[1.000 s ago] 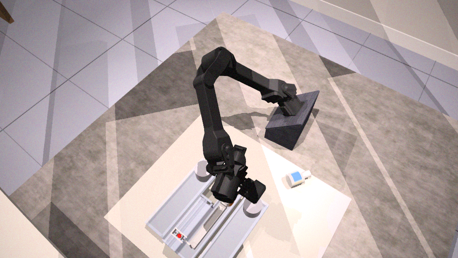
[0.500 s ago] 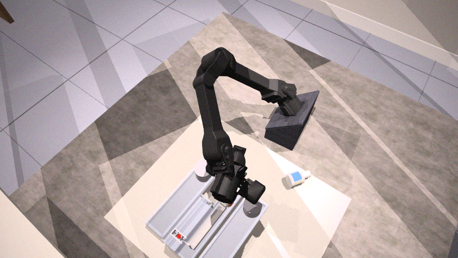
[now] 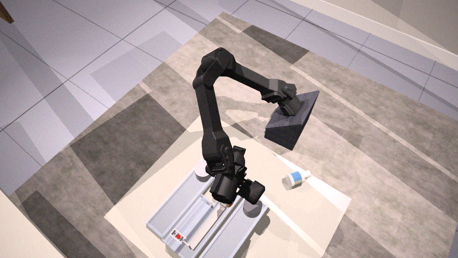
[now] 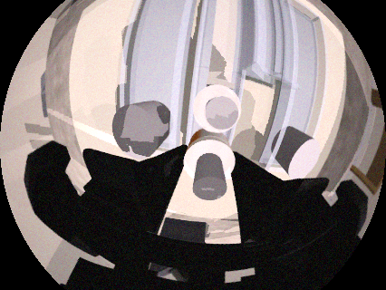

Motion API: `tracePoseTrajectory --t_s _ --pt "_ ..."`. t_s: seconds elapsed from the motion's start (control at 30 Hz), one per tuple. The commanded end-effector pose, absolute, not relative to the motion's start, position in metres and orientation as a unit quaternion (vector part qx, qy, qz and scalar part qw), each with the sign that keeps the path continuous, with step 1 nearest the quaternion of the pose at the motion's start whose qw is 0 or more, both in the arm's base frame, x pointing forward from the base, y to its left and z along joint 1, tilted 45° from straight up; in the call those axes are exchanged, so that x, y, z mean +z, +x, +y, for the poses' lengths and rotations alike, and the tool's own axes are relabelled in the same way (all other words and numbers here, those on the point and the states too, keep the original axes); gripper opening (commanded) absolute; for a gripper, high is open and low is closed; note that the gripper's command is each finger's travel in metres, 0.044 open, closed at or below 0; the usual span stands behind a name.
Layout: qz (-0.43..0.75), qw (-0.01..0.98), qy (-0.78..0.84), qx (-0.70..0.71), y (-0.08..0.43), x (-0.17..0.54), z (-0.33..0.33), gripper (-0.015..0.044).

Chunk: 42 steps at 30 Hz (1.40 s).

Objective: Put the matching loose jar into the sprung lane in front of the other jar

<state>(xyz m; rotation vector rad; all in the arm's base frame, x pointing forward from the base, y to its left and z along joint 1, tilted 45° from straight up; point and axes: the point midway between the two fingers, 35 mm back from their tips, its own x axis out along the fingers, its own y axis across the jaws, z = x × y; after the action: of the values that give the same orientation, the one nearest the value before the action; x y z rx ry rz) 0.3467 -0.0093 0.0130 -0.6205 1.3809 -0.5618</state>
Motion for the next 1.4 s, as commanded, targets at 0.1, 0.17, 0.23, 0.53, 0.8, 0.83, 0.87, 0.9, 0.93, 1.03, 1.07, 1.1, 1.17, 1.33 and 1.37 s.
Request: tracePoseTrajectory --t_s 0.1,0.17,0.23,0.53,0.8,0.83,0.87,0.9,0.93,1.03,1.07,1.1,1.17,1.33,1.37 --pt "0.608 0.700 -0.275 -0.254 0.3544 0.0145 -0.0100 0.0000" --pt "0.608 0.700 -0.275 -0.254 0.3545 0.0140 -0.0104 0.0000" --pt "0.608 0.700 -0.275 -0.254 0.3546 0.0135 -0.0109 0.0000" --pt "0.608 0.700 -0.275 -0.254 0.3549 0.0114 -0.0130 0.0000" --pt "0.608 0.700 -0.275 -0.254 0.3552 0.0094 -0.0149 0.0000" --pt "0.608 0.700 -0.275 -0.254 0.3551 0.0092 -0.0151 0.0000" --pt "0.608 0.700 -0.275 -0.254 0.3551 0.0089 -0.0153 0.0000" --pt "0.608 0.700 -0.275 -0.254 0.3551 0.0087 -0.0156 0.0000" --pt "0.608 0.700 -0.275 -0.254 0.3551 0.0084 -0.0158 0.0000" --pt "0.608 0.700 -0.275 -0.254 0.3551 0.0077 -0.0165 0.0000" --pt "0.608 0.700 -0.275 -0.254 0.3550 0.0075 -0.0168 0.0000" --pt "0.608 0.700 -0.275 -0.254 0.3550 0.0072 -0.0170 0.0000" --pt "0.608 0.700 -0.275 -0.254 0.3550 0.0068 -0.0175 0.0000" --pt "0.608 0.700 -0.275 -0.254 0.3549 0.0056 -0.0187 0.0000" --pt "0.608 0.700 -0.275 -0.254 0.3549 0.0053 -0.0189 0.0000"
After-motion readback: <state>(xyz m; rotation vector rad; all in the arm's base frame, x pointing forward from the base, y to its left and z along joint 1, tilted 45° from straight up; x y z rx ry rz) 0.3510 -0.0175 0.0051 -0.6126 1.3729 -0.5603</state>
